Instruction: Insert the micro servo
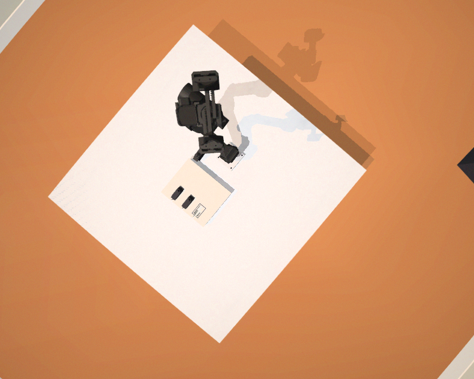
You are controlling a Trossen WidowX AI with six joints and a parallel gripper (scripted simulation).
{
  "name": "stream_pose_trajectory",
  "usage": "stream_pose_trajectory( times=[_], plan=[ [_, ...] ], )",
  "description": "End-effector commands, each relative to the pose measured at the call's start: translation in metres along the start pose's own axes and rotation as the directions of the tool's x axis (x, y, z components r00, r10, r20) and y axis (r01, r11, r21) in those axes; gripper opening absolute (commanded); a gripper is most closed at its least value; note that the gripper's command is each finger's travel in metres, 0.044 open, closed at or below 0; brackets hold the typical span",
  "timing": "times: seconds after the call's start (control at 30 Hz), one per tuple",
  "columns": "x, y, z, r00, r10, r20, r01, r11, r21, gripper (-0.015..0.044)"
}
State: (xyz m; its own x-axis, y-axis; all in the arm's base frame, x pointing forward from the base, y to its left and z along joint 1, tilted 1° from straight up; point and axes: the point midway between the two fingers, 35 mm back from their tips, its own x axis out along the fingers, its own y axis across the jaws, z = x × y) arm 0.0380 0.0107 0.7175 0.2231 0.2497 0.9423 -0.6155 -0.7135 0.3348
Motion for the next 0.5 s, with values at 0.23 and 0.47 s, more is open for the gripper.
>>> stream_pose_trajectory(
  times=[0.23, 0.47],
  plan=[
    [-0.004, -0.044, -0.033, 0.990, -0.131, -0.051, 0.109, 0.945, -0.308, 0.0440],
    [-0.009, -0.078, -0.046, 0.971, -0.230, -0.070, 0.164, 0.847, -0.506, 0.0440]
  ],
)
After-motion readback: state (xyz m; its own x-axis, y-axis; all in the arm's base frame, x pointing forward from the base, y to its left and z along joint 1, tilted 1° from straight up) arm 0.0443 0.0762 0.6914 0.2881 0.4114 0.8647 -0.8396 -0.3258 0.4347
